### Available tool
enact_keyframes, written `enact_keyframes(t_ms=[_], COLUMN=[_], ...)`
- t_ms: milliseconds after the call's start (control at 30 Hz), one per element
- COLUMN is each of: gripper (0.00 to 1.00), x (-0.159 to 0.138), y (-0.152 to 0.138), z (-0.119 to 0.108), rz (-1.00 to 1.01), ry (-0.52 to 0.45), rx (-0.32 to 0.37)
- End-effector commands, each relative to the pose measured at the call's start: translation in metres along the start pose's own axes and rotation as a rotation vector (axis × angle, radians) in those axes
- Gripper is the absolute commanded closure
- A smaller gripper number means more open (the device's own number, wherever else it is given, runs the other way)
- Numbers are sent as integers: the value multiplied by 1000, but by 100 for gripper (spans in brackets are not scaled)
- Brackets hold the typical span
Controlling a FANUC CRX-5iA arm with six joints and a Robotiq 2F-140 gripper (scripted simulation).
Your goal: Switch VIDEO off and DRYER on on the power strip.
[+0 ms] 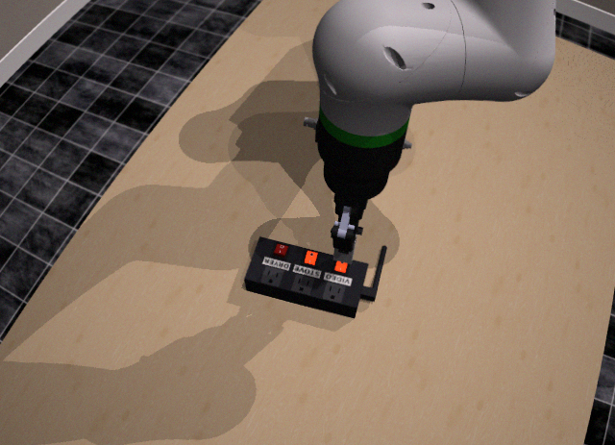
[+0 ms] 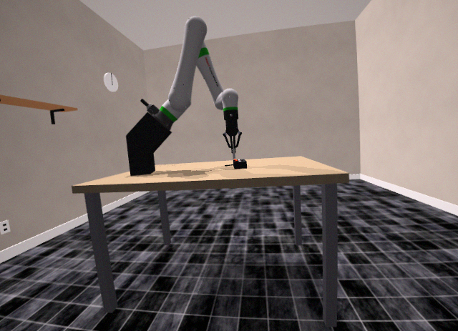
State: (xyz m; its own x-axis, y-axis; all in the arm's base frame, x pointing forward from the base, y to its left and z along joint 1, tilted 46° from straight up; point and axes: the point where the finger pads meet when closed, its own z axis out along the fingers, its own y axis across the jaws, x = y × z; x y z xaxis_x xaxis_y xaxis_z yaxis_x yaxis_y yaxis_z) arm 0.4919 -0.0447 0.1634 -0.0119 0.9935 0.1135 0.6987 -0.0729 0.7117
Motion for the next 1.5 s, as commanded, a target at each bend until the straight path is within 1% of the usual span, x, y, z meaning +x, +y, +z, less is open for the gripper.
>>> enact_keyframes(t_ms=[0,867,1467], gripper=[100,100,100], x=[0,0,0], y=[0,0,0], z=[0,8,9], rz=[0,0,0], ry=[0,0,0], rx=[0,0,0])
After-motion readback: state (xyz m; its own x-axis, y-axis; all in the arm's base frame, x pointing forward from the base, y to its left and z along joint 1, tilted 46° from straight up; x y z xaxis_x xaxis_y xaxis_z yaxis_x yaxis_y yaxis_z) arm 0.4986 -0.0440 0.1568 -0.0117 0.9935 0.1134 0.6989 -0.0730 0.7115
